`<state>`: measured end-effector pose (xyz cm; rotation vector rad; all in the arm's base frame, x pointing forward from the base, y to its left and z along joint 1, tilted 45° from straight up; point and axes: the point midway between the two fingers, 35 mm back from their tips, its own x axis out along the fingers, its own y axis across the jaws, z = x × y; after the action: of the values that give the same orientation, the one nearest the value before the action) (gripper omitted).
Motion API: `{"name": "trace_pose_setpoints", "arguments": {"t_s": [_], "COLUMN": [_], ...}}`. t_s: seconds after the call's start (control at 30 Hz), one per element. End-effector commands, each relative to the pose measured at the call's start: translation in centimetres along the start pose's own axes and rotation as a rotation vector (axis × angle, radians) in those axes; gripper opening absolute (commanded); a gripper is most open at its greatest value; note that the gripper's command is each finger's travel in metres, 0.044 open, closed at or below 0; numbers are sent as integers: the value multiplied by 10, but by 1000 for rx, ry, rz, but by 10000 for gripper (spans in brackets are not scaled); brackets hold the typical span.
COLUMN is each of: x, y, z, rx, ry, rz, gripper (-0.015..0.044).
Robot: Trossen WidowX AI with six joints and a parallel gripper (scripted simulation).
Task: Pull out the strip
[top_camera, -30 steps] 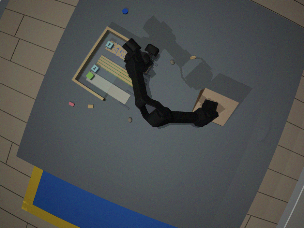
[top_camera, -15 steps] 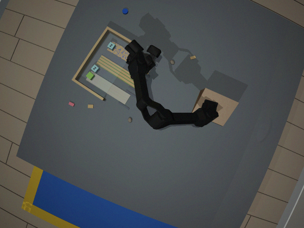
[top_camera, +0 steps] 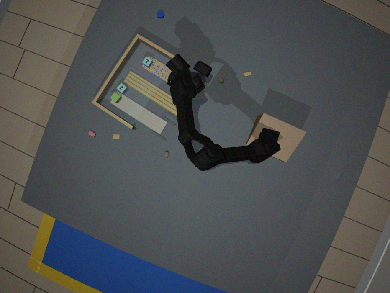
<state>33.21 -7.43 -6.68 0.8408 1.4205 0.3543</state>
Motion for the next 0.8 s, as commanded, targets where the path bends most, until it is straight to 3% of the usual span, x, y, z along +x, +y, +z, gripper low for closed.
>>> {"name": "trace_pose_setpoints", "arguments": {"t_s": [0.0, 0.77], "x": [6, 7], "y": [0, 1], "z": [-12, -46], "rx": [3, 5], "ry": [25, 26], "rz": [1, 1], "gripper": [0, 0]}}
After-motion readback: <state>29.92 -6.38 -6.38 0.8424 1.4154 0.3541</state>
